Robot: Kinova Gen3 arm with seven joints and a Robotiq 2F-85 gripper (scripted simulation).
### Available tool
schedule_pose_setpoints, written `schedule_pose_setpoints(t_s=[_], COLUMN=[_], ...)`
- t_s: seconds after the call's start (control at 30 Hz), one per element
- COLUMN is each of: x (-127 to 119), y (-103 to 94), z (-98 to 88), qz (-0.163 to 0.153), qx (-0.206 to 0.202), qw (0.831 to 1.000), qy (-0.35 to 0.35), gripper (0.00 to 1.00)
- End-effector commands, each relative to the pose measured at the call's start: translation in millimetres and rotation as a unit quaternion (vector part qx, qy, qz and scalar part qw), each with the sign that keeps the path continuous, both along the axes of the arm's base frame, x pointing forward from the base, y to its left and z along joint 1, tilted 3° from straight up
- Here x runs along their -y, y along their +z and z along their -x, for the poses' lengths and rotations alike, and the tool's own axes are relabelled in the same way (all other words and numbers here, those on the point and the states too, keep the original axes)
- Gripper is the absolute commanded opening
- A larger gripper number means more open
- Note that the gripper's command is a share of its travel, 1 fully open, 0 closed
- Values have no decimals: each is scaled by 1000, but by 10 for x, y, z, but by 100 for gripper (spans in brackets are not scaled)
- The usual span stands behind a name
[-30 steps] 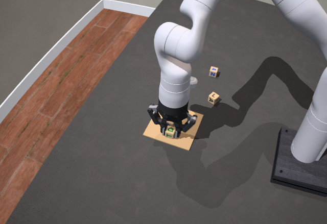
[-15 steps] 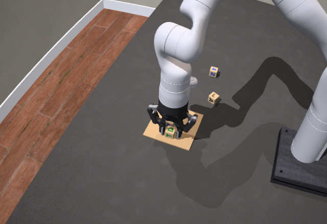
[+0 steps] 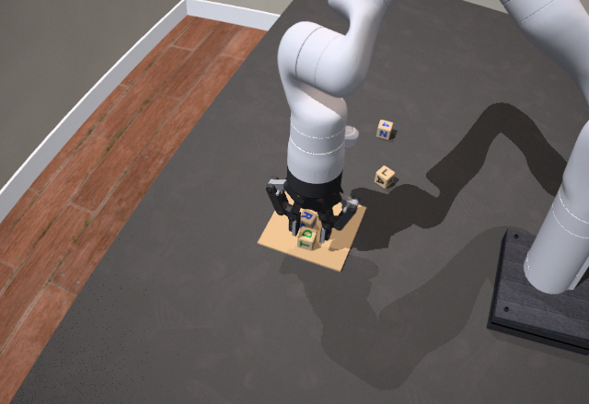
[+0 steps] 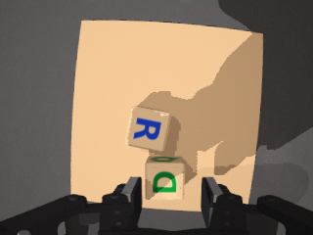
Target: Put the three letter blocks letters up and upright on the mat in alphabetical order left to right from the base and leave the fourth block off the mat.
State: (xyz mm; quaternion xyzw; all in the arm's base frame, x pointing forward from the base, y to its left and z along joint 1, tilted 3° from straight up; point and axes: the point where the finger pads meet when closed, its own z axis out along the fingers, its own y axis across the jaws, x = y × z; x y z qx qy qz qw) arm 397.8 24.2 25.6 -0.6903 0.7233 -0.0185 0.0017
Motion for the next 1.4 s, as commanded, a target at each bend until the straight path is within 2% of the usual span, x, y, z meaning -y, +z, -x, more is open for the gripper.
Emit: schedule_pose_setpoints(t_s=[0.0,0.3,0.6,0.63,1.27,1.37], x=[44,30,28,28,28,102], y=[111,549,633,633,633,625], z=[-38,-20,-16,-16,-16,-36], qz=[4,4,4,4,4,3], qx=[7,7,7,7,7,7], qw=[1000,1000,1000,1000,1000,1000], qy=[-4,-4,-4,-4,-4,-23], gripper=[41,41,41,100,100,100])
